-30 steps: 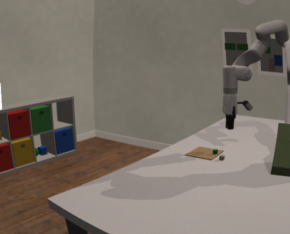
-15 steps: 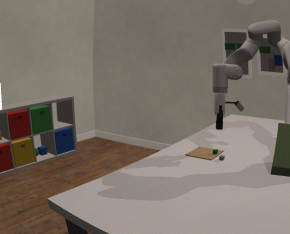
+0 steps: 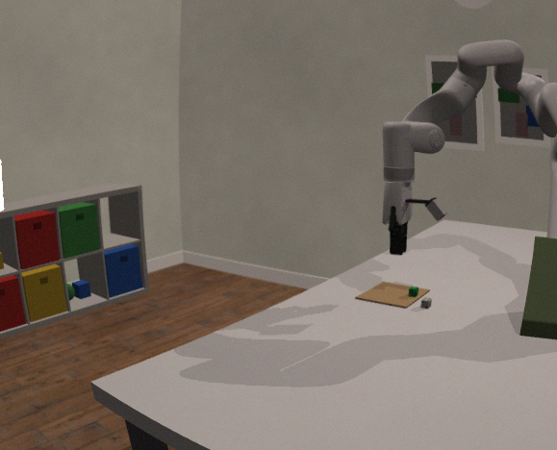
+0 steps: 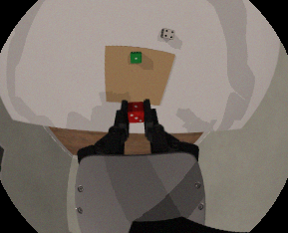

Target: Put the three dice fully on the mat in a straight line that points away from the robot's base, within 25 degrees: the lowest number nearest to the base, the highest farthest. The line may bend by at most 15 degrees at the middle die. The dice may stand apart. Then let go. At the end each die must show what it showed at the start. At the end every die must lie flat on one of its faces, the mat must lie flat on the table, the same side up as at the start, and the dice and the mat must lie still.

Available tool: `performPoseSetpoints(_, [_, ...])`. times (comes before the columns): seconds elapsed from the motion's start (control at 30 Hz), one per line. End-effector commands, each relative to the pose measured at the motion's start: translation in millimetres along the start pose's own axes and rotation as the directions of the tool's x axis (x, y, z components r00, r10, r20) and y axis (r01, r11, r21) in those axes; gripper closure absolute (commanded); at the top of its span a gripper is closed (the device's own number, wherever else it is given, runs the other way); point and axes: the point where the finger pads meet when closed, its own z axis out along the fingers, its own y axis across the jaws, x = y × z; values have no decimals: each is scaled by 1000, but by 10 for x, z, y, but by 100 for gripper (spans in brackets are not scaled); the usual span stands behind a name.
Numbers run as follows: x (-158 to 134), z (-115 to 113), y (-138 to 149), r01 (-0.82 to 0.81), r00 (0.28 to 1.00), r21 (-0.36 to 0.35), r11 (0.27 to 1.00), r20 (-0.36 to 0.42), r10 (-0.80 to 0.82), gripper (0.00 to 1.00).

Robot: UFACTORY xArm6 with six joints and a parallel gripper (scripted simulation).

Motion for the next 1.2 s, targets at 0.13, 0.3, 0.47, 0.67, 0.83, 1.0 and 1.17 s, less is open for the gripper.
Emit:
performPoseSetpoints(0.13, [-22,-14,1,-5,1000,2,1000,3,5,85])
performPoseSetpoints(0.3, [-23,-3,1,-6,1000,2,1000,3,6,85])
performPoseSetpoints(0.47, [-26,90,1,-6,1000,3,1000,3,6,85])
performPoseSetpoints(0.67, [-30,239,1,-6,1000,3,1000,3,6,85])
performPoseSetpoints(0.83, [-37,479,1,-6,1000,3,1000,3,6,85])
performPoseSetpoints(1.0, [-43,712,1,-6,1000,3,1000,3,6,85])
performPoseSetpoints(1.17, [-48,877,1,-6,1000,3,1000,3,6,85])
